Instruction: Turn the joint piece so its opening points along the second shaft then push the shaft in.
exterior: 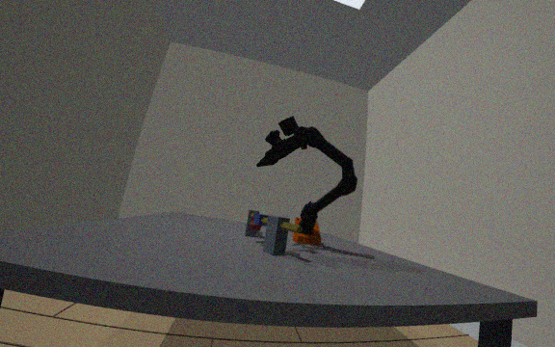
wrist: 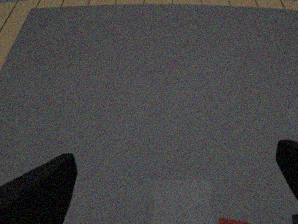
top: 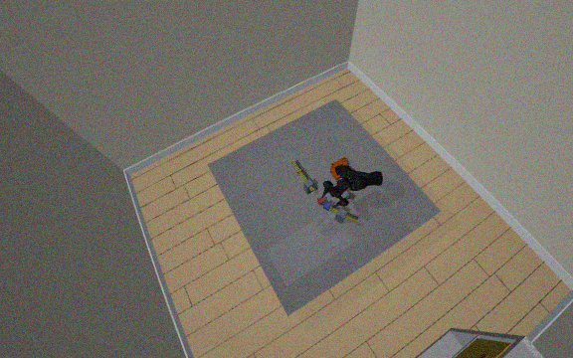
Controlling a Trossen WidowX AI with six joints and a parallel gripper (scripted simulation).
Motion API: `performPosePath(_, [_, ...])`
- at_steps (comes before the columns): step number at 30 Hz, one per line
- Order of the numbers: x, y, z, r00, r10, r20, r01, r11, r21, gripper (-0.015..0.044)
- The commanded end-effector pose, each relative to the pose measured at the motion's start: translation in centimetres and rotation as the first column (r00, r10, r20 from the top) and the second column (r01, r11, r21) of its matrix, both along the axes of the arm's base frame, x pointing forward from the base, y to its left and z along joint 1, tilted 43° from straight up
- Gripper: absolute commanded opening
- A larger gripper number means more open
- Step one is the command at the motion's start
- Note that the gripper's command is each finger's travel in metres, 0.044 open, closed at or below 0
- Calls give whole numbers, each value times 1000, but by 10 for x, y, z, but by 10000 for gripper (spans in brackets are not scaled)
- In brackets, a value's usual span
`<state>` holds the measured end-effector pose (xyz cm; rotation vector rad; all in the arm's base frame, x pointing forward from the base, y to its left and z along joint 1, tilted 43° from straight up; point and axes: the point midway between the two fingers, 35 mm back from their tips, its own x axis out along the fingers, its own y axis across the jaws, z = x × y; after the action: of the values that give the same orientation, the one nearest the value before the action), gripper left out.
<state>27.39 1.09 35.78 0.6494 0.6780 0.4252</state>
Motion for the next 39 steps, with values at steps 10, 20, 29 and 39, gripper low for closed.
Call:
performPosePath(10, [11, -7, -104, 933, 154, -324, -181, 982, -55, 440])
performPosePath(20, [-7, -3, -168, 777, 331, -535, -387, 922, 9, 440])
performPosePath(29, [-21, 1, -190, 677, 422, -603, -478, 875, 74, 440])
performPosePath(39, [-21, 2, -194, 685, 557, -470, -618, 786, 31, 440])
